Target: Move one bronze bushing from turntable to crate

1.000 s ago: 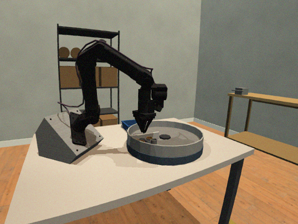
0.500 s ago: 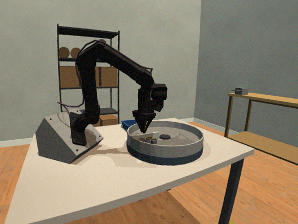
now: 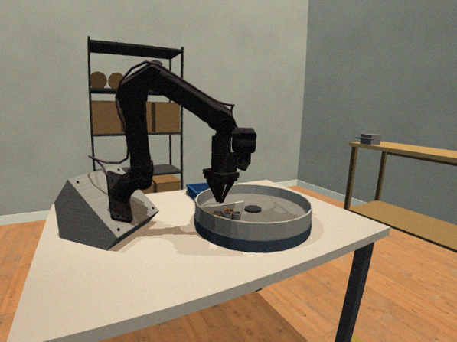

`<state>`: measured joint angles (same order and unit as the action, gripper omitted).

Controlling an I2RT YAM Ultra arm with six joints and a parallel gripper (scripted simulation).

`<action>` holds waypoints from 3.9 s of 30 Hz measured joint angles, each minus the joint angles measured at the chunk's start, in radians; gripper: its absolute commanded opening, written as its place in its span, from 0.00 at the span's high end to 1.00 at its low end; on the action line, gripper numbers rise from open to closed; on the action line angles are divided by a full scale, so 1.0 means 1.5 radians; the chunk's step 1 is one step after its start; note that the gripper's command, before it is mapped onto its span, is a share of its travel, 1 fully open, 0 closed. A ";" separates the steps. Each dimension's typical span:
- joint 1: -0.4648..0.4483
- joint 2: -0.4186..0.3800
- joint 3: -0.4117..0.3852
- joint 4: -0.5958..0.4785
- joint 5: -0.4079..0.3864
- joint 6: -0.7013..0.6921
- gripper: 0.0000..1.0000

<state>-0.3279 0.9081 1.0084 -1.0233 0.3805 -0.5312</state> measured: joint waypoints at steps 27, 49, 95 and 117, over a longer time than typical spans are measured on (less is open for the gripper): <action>-0.043 0.019 -0.054 0.085 -0.025 -0.036 0.87; -0.043 0.019 -0.054 0.085 -0.026 -0.037 0.87; -0.043 0.019 -0.054 0.085 -0.026 -0.037 0.87; -0.043 0.024 -0.054 0.085 -0.026 -0.037 0.87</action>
<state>-0.3923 0.9436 0.9268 -0.8955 0.3408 -0.5865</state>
